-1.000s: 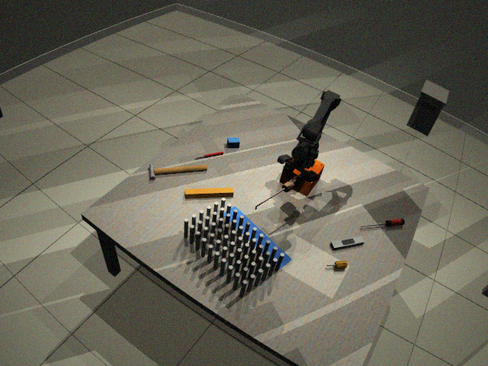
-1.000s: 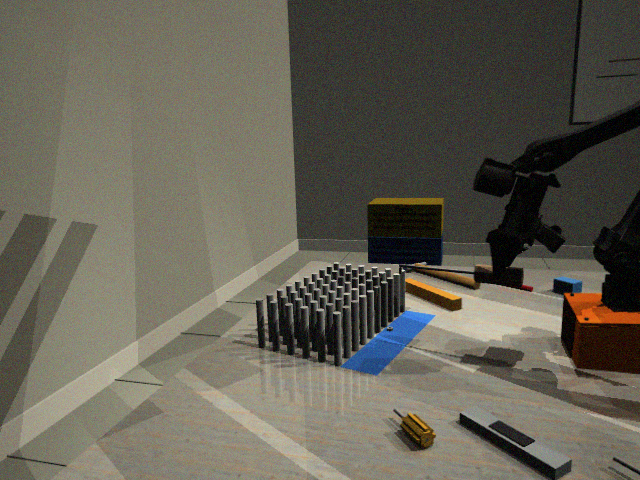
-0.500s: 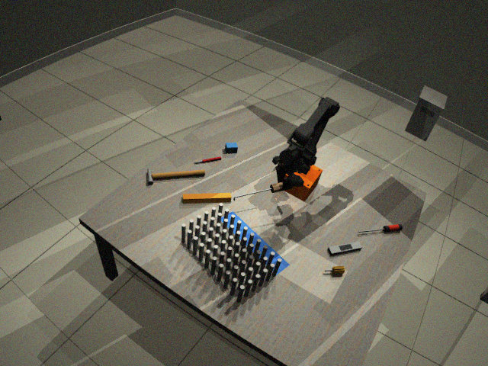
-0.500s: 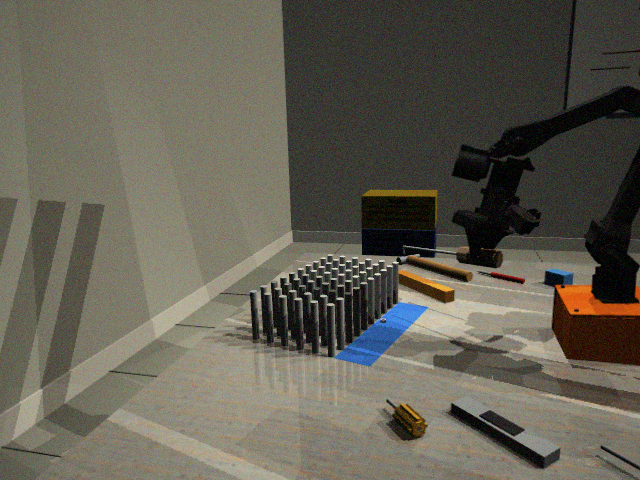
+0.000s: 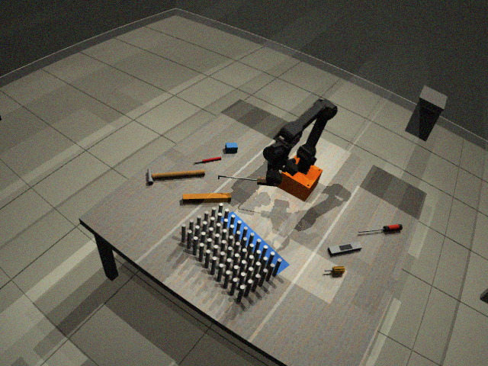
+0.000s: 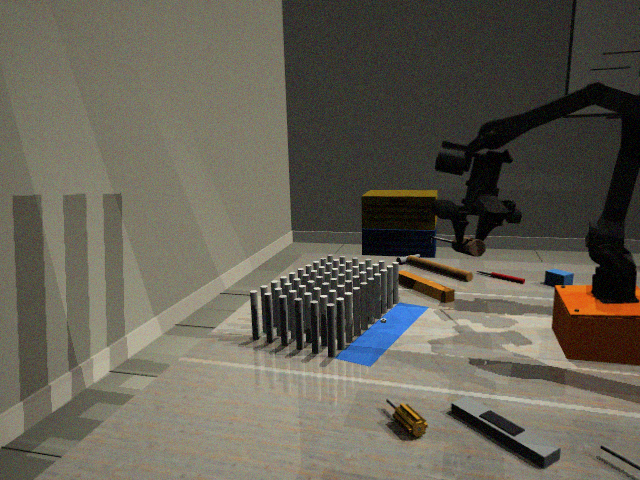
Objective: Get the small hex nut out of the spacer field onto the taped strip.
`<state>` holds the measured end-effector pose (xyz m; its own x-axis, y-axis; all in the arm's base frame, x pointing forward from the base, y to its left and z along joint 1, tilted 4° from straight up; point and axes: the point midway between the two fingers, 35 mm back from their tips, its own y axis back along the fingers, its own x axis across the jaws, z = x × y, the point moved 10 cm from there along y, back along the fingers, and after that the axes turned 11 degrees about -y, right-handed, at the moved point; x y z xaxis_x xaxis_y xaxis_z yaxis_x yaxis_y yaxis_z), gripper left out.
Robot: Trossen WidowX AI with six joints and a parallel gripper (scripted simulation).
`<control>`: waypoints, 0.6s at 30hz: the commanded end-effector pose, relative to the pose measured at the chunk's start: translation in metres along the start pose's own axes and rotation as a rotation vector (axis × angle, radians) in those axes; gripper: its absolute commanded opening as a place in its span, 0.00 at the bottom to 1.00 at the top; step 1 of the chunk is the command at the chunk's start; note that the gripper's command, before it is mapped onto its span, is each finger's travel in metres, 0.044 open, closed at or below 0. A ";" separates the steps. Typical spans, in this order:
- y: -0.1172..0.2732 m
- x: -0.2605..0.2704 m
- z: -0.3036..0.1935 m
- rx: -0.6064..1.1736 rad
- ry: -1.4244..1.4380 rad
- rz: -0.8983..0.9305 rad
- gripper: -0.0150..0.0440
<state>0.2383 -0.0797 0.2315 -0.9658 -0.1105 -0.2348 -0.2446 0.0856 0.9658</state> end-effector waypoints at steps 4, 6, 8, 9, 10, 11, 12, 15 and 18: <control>-0.002 -0.007 -0.023 0.025 -0.210 0.047 0.25; -0.002 -0.009 -0.030 0.031 -0.274 0.058 0.25; -0.002 -0.010 -0.037 0.037 -0.337 0.069 0.25; -0.002 -0.011 -0.041 0.040 -0.369 0.074 0.25; -0.002 -0.012 -0.044 0.044 -0.401 0.080 0.25; -0.002 -0.012 -0.048 0.048 -0.434 0.086 0.25; -0.002 -0.013 -0.052 0.053 -0.467 0.093 0.25; -0.002 -0.014 -0.064 0.067 -0.567 0.112 0.25; -0.003 -0.015 -0.075 0.082 -0.667 0.130 0.25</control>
<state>0.2574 -0.1414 0.2413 -0.8720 0.4561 -0.1777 -0.1333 0.1282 0.9828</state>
